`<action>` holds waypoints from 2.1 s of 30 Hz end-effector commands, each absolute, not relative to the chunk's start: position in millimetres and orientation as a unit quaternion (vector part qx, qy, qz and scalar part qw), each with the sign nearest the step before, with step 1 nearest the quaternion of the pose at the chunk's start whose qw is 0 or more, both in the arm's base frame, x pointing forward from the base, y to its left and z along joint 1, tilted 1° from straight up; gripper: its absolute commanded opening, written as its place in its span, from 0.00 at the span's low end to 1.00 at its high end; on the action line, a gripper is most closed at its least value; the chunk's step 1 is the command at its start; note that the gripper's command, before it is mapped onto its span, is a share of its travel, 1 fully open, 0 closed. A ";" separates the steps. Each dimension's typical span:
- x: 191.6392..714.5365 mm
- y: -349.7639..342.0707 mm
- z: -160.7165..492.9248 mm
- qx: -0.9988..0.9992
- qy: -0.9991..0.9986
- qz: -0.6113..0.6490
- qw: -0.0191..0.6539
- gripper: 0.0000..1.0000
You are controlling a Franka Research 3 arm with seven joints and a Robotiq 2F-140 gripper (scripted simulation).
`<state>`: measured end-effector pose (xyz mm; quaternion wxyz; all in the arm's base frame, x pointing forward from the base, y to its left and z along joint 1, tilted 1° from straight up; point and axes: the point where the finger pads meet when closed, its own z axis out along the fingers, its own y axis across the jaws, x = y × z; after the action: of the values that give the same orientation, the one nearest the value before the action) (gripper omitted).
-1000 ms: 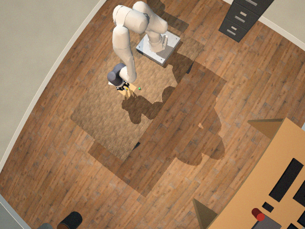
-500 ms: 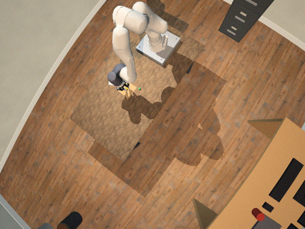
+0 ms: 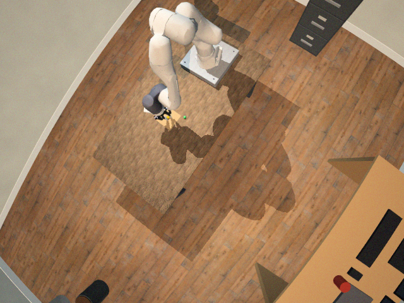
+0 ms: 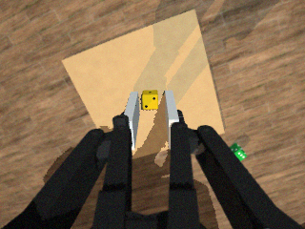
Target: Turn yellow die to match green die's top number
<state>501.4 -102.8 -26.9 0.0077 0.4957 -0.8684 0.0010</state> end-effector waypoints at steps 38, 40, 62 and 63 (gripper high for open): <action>502.8 -103.2 -26.8 0.496 -0.868 0.001 0.006 0.07; 502.8 -103.2 -26.8 0.496 -0.868 0.001 0.006 0.07; 503.4 -102.7 28.4 0.496 -0.868 0.001 0.006 0.07; 503.4 -102.6 36.1 0.496 -0.868 0.001 0.006 0.07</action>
<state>510.3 -104.3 20.8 -0.0034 0.4986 -0.8668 0.0079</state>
